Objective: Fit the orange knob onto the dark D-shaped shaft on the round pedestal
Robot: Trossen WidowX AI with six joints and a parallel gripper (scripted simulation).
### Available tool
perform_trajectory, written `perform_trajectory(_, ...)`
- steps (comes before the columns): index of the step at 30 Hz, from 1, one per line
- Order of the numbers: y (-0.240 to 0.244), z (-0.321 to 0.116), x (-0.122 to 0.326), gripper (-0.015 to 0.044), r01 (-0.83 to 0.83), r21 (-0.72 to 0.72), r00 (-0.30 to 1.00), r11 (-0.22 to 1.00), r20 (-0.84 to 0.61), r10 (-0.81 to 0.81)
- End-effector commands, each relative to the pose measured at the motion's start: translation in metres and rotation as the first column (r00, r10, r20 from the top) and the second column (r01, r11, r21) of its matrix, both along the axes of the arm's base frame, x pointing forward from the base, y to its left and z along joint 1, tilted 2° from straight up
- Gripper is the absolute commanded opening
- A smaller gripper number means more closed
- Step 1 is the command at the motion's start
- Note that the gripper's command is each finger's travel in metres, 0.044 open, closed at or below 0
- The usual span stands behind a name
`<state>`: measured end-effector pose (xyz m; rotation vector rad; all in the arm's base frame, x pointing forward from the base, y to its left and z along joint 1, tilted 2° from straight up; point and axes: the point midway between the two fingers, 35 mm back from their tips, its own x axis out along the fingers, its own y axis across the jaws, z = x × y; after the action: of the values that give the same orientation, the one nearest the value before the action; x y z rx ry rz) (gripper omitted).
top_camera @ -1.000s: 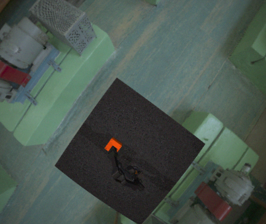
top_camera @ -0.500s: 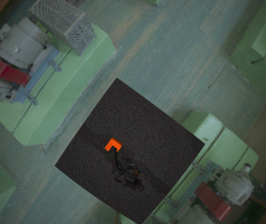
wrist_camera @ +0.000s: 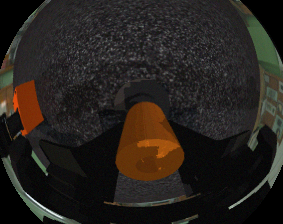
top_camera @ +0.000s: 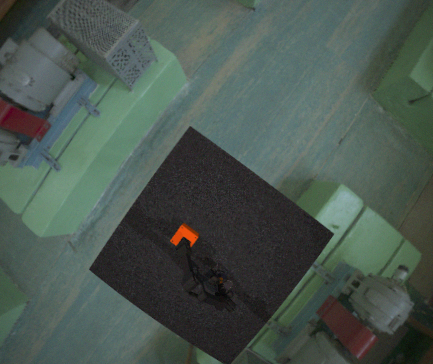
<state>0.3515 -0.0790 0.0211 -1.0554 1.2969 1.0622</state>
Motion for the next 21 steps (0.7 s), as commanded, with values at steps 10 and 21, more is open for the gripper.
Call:
perform_trajectory(10,0.0001,-0.0006,-0.0025,0.0,-0.01,-0.003,1.0,1.0,0.007,0.01)
perform_trajectory(21,-0.0004,-0.0036,-0.0016,0.0,-0.01,-0.003,1.0,1.0,0.007,0.01)
